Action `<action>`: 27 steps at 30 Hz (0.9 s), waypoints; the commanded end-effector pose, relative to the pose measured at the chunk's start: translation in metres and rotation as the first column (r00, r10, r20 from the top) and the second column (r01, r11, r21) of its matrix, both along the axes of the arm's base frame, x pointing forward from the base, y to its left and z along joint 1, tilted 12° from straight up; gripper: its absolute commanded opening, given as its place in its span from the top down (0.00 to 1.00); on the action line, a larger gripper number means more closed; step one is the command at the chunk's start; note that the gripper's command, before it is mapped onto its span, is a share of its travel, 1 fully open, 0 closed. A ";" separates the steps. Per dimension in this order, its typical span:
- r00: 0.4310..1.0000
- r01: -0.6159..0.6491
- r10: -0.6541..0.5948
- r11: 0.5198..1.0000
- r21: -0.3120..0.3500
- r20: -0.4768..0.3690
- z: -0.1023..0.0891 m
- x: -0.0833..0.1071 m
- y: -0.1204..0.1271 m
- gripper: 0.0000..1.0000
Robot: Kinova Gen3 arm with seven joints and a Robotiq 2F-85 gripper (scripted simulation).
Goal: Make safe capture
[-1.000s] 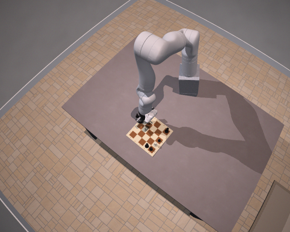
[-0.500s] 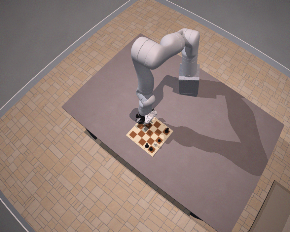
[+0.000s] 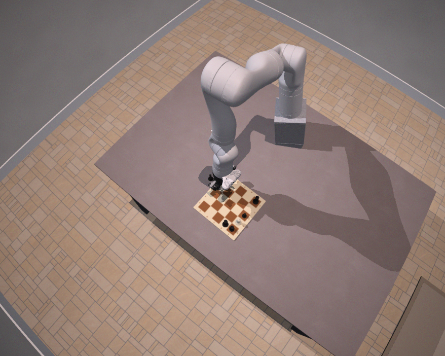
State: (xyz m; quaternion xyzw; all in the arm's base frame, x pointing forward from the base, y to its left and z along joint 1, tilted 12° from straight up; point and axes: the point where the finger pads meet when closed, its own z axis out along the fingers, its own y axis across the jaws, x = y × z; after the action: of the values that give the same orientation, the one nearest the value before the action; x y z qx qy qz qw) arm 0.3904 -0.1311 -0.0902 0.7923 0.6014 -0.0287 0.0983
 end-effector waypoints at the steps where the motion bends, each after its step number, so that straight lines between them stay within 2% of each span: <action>1: 1.000 0.000 0.000 1.000 0.000 0.001 0.001 0.001 0.000 0.59; 15: 1.000 0.000 0.000 1.000 0.000 0.001 0.001 0.001 0.000 0.59; 16: 1.000 0.000 0.000 1.000 0.000 0.001 0.001 0.001 0.000 1.00; 27: 1.000 0.000 0.000 1.000 0.000 0.001 0.001 0.001 0.000 1.00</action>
State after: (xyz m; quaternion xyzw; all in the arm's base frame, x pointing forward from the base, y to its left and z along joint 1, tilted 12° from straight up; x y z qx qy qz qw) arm 0.3905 -0.1310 -0.0899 0.7924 0.6014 -0.0286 0.0984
